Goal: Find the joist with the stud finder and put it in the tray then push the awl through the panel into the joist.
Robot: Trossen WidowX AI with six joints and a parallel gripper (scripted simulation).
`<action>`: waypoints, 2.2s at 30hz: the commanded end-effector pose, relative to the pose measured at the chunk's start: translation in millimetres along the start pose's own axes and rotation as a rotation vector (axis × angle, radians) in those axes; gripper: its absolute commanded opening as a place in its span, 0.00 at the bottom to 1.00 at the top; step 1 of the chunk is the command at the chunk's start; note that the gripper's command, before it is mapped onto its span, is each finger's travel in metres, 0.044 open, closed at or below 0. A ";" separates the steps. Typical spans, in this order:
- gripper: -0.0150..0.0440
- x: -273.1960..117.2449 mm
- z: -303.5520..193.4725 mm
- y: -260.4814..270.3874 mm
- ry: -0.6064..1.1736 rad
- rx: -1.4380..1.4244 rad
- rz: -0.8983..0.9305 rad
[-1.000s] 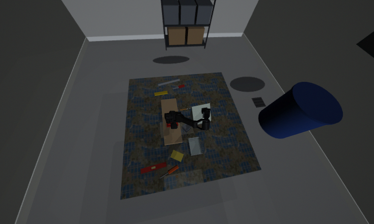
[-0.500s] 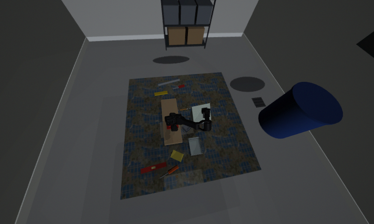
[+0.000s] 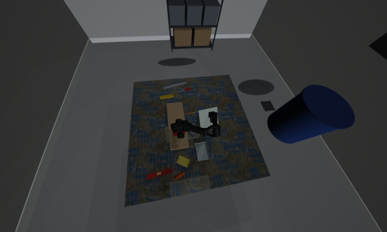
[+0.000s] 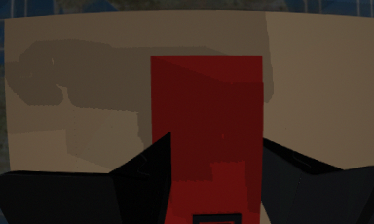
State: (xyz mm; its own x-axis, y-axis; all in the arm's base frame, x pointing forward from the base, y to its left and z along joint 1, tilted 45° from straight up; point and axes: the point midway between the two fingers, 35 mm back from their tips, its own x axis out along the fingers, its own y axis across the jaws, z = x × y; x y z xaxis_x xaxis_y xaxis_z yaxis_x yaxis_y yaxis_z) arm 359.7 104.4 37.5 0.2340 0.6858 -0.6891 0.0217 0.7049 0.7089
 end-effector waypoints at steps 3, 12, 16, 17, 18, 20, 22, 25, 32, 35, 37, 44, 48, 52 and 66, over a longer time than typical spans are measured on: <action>0.25 0.3 0.0 11.0 0.002 0.000 0.002; 0.25 0.3 0.0 25.4 0.001 0.000 0.002; 0.25 0.2 0.1 31.8 0.001 0.000 0.003; 0.25 0.2 0.1 33.4 0.001 0.000 0.003; 0.25 0.2 0.1 35.0 0.001 0.000 0.003; 0.25 0.2 0.1 38.2 0.001 0.000 0.003; 0.25 0.2 0.1 41.4 0.001 0.000 0.003; 0.25 0.1 0.1 46.2 0.001 0.000 0.003; 0.25 0.0 0.2 57.4 0.001 0.000 0.004; 0.25 0.0 0.2 62.2 0.001 0.000 0.004; 0.25 0.0 0.3 65.4 0.001 0.000 0.004; 0.25 -0.1 0.3 76.5 0.001 0.000 0.005; 0.25 -0.2 0.3 82.9 0.001 0.000 0.005; 0.25 -0.3 0.4 89.3 0.001 0.000 0.006; 0.25 -0.7 0.3 95.0 0.000 0.002 0.004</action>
State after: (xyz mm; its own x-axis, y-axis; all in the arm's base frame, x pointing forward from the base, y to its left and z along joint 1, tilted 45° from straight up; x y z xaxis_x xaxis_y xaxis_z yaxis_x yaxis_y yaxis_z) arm 362.0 171.7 106.0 0.2333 0.6891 -0.6861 0.0217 0.7017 0.7121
